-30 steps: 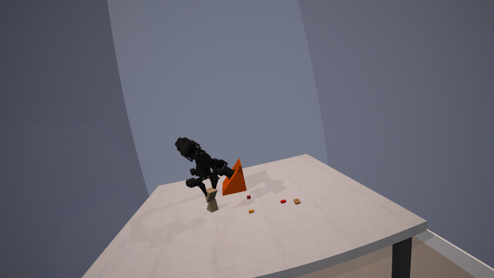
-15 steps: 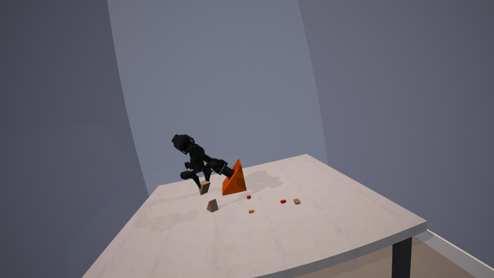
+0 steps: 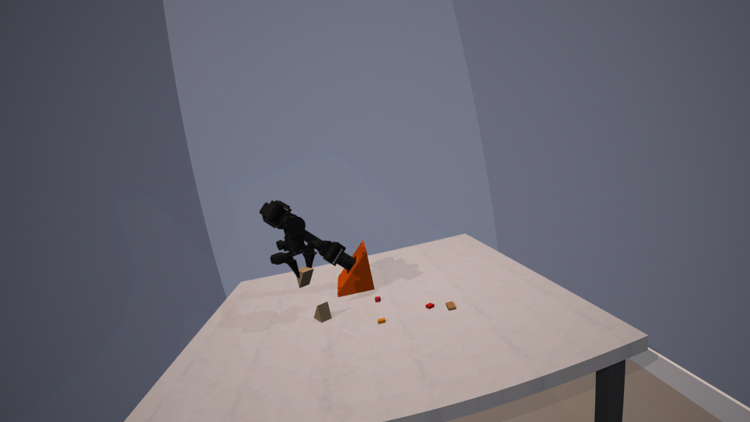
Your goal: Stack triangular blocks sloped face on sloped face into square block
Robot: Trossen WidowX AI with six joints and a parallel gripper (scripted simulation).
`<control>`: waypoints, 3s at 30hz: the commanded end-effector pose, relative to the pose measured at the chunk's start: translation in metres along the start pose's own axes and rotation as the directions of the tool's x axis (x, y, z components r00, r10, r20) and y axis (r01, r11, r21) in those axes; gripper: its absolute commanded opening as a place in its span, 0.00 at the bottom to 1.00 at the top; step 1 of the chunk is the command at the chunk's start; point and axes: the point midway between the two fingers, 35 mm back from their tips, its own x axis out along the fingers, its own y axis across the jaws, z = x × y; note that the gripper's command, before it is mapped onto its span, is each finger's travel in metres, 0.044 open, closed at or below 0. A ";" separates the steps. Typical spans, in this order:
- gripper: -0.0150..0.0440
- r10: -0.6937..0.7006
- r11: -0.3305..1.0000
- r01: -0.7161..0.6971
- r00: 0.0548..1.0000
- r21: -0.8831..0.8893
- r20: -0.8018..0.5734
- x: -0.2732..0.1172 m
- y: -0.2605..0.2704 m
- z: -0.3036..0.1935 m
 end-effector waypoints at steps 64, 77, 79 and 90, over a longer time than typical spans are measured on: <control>0.25 -0.001 0.997 -0.001 1.000 0.072 0.028 0.103 -0.021 0.012; 0.25 0.001 0.997 -0.003 0.999 0.071 0.032 0.105 -0.021 0.011; 0.25 0.001 0.997 -0.003 0.999 0.071 0.032 0.106 -0.021 0.011; 0.25 0.001 0.997 -0.003 0.999 0.071 0.032 0.113 -0.021 0.008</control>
